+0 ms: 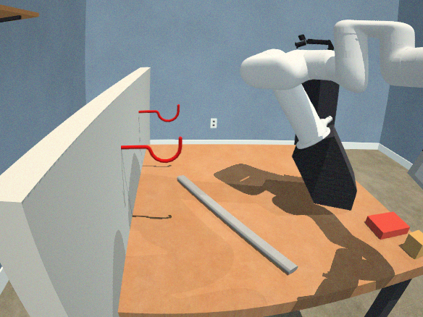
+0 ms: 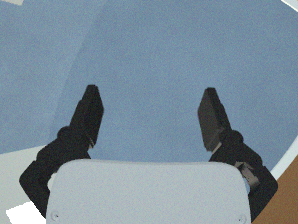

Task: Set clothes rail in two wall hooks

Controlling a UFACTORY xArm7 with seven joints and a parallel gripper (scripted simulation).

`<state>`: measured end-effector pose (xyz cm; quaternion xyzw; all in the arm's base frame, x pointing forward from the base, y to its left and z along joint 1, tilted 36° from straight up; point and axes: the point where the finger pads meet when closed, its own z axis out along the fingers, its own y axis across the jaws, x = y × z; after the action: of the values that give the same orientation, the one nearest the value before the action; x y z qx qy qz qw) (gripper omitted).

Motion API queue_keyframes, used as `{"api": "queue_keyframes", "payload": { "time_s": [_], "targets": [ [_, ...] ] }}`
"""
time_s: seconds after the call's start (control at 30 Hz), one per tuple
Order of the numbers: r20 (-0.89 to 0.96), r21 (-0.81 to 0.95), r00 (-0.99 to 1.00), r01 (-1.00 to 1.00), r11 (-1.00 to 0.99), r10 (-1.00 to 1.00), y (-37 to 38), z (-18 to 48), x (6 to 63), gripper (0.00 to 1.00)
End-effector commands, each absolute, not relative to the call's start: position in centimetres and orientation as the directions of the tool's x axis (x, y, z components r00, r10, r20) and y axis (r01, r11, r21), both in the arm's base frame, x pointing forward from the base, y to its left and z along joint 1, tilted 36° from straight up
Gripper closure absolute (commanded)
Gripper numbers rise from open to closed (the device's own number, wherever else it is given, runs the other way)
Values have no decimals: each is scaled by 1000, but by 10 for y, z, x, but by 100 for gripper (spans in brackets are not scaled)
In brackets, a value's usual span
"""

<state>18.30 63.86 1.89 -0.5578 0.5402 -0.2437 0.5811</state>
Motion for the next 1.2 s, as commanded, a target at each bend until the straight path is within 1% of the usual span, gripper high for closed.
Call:
{"api": "queue_keyframes", "payload": {
  "time_s": [0.0,0.53,0.73,0.97,1.03,1.1,1.17],
  "targets": [
    [-358,-911,299,-319,261,-884,640,21,182,0],
    [-358,-911,299,-319,261,-884,640,21,182,0],
    [-522,-817,260,-427,388,-812,661,38,171,0],
    [-692,-665,191,-542,514,-696,685,59,157,0],
    [-735,-615,167,-571,544,-657,692,66,153,0],
    [-735,-615,167,-571,544,-657,692,66,153,0],
    [-775,-562,141,-598,571,-616,698,72,148,0]
  ]
}}
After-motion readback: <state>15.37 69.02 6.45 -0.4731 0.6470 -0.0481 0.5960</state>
